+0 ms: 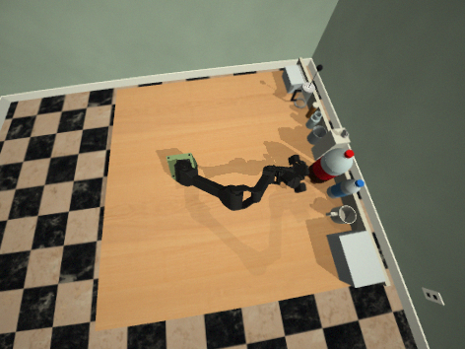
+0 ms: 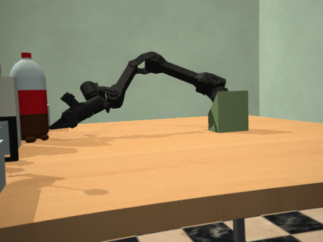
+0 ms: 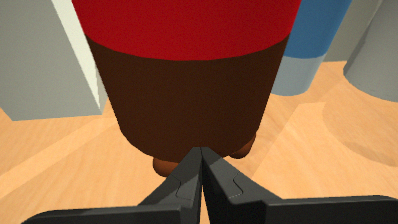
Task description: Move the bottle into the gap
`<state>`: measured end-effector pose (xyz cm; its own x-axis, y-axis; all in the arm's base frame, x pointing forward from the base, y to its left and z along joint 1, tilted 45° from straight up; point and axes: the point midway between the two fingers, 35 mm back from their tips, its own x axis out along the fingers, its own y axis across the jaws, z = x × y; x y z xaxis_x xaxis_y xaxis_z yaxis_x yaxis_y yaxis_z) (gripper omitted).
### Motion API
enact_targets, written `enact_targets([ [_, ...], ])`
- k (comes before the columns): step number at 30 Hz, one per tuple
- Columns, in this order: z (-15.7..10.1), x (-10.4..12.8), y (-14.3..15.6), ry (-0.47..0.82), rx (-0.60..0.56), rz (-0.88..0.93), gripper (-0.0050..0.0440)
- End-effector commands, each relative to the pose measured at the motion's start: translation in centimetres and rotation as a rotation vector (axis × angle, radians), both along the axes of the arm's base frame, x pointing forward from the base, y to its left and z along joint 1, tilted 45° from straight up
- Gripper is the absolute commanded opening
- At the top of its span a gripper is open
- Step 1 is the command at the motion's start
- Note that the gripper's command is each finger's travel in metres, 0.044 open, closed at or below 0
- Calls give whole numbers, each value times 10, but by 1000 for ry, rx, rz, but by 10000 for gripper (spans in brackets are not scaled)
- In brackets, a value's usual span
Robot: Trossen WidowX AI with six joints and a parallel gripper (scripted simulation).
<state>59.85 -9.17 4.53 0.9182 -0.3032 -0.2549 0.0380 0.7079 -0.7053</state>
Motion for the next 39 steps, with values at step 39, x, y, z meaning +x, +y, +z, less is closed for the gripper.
enact_targets([
  [39,10,18,3,-22,2,4,-50],
])
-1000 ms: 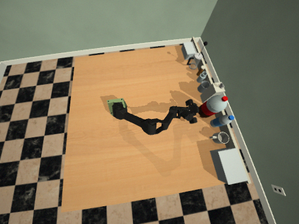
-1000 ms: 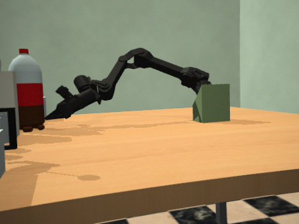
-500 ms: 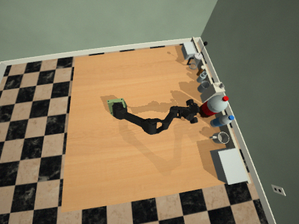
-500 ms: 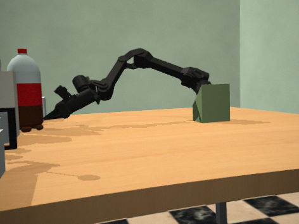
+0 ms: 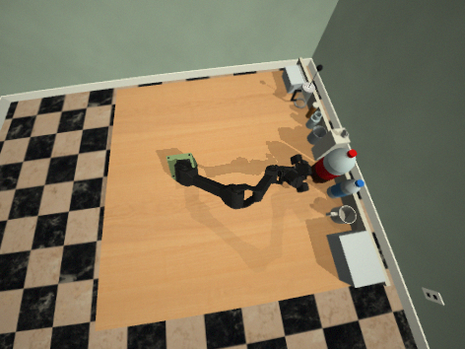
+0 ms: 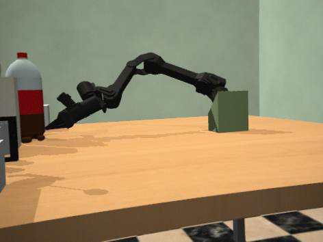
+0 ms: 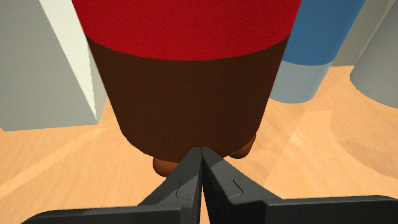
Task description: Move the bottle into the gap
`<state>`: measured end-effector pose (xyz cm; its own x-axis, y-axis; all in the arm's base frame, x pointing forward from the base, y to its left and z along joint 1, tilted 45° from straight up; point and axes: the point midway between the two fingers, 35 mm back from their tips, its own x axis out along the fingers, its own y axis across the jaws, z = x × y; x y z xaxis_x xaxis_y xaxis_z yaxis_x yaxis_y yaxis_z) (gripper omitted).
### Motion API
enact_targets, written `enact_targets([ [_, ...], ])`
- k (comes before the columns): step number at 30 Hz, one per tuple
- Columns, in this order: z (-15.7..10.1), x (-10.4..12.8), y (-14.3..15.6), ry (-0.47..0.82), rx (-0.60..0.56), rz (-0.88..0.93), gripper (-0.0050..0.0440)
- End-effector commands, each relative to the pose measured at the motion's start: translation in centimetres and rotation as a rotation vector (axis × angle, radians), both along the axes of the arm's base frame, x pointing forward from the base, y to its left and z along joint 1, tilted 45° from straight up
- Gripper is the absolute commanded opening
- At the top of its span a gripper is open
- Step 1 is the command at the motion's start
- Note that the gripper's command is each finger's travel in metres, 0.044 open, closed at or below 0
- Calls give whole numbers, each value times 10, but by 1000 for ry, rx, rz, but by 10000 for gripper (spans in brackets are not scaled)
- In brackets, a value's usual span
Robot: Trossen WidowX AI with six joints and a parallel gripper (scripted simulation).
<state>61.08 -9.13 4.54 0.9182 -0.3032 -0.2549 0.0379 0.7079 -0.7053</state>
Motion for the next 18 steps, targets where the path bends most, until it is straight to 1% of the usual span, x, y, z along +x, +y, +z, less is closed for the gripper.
enact_targets([
  [1,10,6,3,-22,2,4,-50],
  [18,10,9,3,-23,2,4,-50],
])
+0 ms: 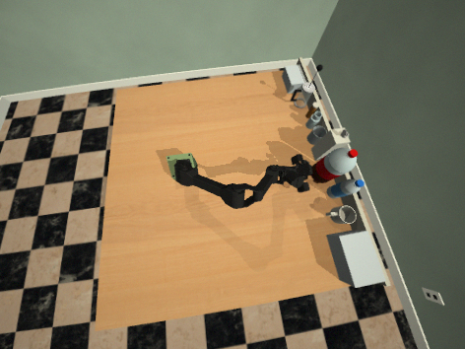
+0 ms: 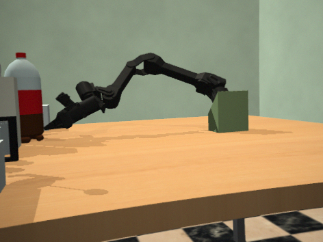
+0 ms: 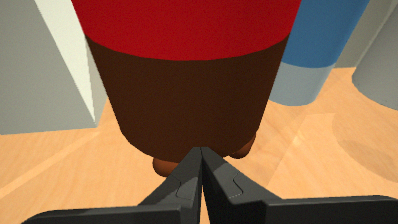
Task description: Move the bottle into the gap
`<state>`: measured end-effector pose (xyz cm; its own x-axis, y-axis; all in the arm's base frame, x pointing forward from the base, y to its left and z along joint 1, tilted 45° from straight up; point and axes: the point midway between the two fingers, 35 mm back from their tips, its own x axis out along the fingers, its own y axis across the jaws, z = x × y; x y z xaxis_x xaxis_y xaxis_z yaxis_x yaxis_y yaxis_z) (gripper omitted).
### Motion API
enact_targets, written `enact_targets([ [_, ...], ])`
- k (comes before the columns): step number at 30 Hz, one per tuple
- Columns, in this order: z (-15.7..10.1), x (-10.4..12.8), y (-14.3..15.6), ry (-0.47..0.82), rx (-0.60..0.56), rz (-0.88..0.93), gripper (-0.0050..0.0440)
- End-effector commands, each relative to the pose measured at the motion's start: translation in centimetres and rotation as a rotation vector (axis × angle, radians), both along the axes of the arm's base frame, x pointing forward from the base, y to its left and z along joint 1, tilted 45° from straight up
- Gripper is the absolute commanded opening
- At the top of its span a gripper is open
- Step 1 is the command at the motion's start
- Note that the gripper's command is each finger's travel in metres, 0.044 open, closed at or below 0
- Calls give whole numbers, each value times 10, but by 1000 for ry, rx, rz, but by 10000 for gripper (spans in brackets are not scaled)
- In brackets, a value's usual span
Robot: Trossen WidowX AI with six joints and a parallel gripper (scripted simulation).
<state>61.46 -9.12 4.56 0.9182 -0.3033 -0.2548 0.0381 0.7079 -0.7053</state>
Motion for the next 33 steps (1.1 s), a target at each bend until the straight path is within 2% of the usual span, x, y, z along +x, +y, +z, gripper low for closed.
enact_targets([
  [1,10,6,3,-23,2,4,-50],
  [33,10,12,3,-23,2,4,-50],
])
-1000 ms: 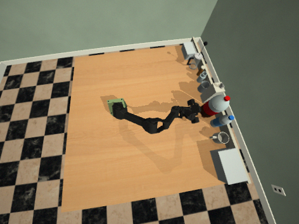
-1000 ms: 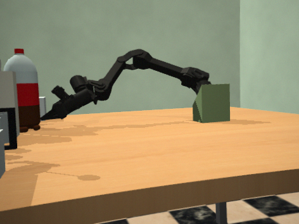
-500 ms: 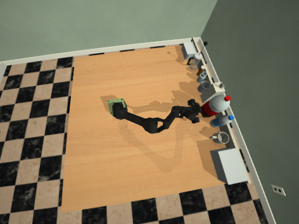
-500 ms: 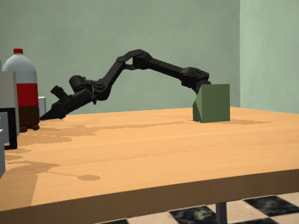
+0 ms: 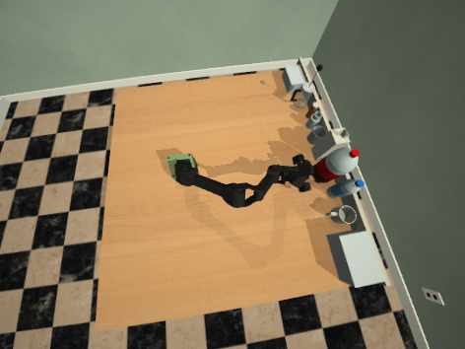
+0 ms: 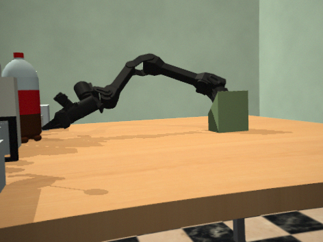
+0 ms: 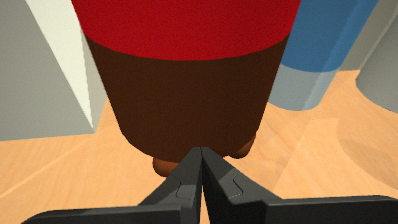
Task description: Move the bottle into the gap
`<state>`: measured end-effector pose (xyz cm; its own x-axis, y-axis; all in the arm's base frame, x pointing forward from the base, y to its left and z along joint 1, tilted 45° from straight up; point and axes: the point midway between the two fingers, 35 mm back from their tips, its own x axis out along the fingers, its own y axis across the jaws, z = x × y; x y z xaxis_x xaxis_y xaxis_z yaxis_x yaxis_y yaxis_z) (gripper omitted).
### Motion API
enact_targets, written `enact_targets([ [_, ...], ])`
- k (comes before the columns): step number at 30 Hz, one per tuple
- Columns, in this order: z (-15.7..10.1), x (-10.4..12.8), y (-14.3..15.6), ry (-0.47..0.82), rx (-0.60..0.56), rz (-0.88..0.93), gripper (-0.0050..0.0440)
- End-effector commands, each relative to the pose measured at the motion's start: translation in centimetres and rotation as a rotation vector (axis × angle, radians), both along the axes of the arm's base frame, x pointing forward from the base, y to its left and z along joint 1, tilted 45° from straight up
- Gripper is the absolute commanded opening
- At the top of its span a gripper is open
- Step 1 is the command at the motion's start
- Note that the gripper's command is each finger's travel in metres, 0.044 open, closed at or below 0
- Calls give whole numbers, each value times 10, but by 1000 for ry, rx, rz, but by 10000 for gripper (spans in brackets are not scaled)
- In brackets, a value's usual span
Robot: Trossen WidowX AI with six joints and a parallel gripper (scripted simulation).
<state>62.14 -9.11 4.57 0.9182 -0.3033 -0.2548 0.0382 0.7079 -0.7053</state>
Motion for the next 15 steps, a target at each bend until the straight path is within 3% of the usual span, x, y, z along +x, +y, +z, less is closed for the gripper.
enact_targets([
  [1,10,6,3,-23,2,4,-50],
  [15,10,12,4,-23,2,4,-50],
])
